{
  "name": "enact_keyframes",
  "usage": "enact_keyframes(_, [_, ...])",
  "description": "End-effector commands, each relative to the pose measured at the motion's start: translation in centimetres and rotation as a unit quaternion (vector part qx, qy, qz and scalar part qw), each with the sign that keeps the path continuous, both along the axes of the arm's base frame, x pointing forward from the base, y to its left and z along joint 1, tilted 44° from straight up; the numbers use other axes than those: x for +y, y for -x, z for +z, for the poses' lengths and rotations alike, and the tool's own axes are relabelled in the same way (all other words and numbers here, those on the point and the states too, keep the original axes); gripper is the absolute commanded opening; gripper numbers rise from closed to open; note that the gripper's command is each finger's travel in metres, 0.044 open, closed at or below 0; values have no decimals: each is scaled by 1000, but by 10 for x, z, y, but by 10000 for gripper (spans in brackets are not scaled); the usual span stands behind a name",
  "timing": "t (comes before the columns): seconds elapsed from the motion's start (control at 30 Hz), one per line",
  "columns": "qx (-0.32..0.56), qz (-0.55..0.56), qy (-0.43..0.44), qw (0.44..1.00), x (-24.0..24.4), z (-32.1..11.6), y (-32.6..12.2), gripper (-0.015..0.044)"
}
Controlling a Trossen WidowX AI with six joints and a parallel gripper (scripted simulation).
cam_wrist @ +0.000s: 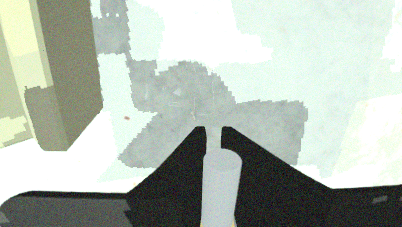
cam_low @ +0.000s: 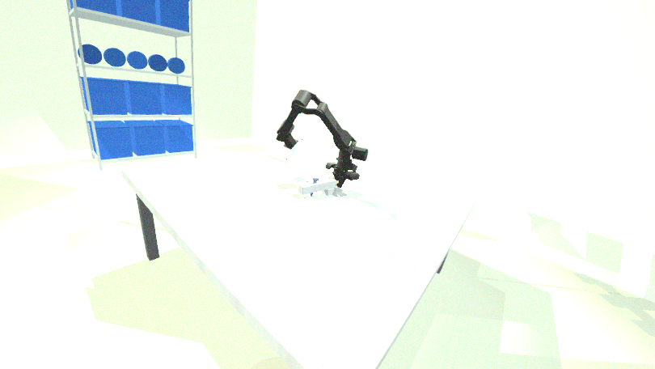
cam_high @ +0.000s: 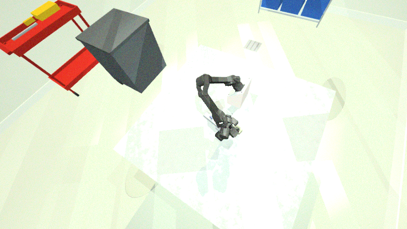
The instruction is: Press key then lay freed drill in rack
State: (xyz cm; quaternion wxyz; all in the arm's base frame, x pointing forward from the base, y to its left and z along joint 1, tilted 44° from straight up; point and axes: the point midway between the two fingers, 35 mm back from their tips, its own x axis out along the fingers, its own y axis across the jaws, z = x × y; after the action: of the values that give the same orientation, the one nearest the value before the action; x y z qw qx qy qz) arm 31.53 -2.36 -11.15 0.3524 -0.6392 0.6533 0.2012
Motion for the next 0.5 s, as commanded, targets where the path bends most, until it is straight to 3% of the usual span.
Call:
enact_keyframes(0.0, [0, 0, 0, 1000, 6, -5, -1, 0])
enact_keyframes(0.47, [0, 0, 0, 1000, 21, -18, -4, 0])
